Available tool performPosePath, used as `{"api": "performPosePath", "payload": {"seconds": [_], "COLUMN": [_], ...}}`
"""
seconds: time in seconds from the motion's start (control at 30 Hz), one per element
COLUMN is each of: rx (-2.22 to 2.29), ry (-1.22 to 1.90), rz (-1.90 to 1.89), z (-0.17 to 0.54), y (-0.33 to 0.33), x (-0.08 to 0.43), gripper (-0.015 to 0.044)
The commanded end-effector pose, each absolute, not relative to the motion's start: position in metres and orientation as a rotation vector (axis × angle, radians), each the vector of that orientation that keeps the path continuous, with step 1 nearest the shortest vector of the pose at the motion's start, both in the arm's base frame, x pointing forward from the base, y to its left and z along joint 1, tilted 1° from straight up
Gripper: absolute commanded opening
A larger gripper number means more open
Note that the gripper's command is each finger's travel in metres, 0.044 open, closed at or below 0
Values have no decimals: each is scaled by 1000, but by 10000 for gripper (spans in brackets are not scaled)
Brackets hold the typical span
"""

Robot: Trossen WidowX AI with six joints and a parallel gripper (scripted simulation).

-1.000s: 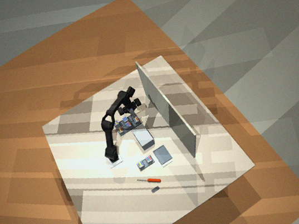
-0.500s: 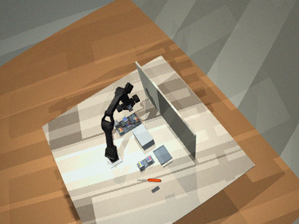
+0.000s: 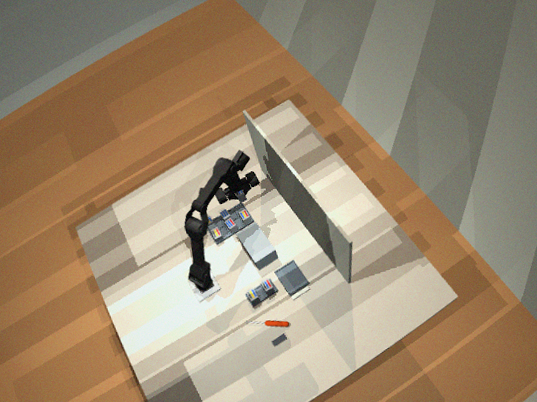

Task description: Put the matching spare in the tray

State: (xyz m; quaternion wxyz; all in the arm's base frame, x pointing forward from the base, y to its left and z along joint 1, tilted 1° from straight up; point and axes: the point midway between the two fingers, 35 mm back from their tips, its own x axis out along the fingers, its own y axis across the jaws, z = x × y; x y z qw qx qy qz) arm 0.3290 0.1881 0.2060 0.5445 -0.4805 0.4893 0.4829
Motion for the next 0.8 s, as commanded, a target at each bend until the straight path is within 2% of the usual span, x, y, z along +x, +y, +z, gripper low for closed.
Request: {"api": "performPosePath", "payload": {"seconds": [0.0, 0.77], "rx": [-1147, -1172], "ry": [1161, 1180], "rz": [1136, 1114], "z": [207, 204], "y": [167, 22], "x": [340, 378], "gripper": [0, 0]}}
